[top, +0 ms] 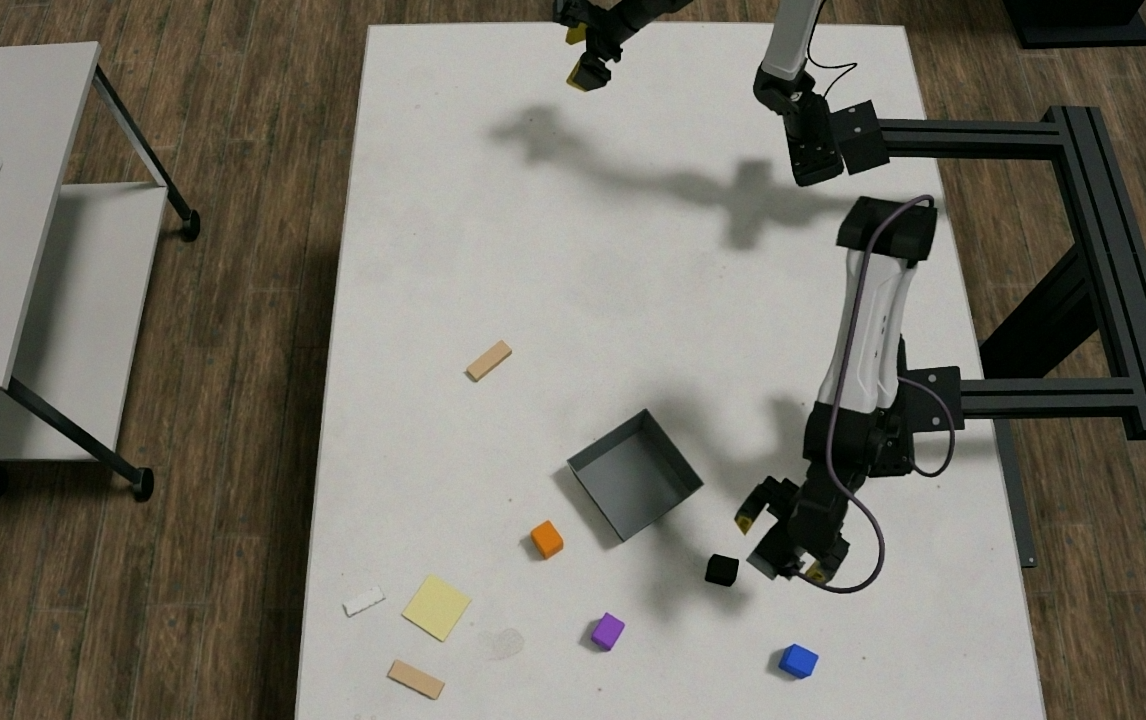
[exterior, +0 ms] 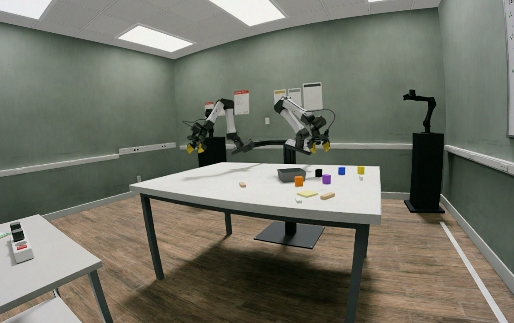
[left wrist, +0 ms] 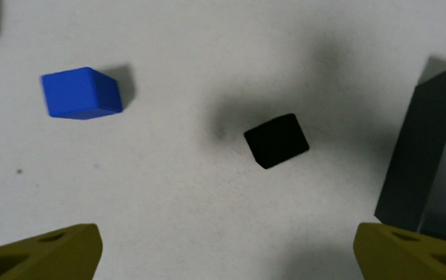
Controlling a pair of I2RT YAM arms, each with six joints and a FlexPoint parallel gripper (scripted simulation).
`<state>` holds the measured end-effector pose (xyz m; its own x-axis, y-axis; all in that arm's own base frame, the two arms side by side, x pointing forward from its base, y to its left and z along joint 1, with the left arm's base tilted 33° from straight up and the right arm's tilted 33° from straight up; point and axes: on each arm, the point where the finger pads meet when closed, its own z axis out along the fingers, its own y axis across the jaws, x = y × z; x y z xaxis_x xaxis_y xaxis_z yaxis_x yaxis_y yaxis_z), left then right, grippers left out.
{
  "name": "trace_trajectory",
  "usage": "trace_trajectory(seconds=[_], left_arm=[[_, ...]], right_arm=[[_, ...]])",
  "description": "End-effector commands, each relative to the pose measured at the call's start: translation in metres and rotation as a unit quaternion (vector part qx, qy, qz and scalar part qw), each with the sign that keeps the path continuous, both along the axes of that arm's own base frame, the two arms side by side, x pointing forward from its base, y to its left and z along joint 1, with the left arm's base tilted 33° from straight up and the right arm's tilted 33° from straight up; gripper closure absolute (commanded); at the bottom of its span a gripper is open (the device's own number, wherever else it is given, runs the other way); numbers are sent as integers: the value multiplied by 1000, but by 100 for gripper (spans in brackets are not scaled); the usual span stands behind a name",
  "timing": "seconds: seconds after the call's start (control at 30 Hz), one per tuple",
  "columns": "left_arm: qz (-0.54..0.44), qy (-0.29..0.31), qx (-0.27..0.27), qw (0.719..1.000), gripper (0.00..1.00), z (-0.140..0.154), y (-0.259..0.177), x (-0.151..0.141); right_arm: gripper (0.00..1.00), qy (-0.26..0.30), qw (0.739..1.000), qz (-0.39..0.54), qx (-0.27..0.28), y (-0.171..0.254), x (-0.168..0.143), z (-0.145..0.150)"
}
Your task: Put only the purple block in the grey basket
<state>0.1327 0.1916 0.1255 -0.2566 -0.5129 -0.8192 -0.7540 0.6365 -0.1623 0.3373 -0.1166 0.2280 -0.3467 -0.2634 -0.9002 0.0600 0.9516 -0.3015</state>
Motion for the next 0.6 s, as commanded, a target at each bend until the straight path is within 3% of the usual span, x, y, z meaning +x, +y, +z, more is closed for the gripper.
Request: trace_trajectory(seconds=[0.0, 0.57], left_arm=[[-13, -19, -14, 1000, 0, 17, 4, -7], [139, -60, -72, 986, 0, 55, 67, -87]], right_arm=[[0, -9, 1000, 2, -5, 1, 1, 7], [0, -9, 1000, 2, -5, 1, 1, 7]])
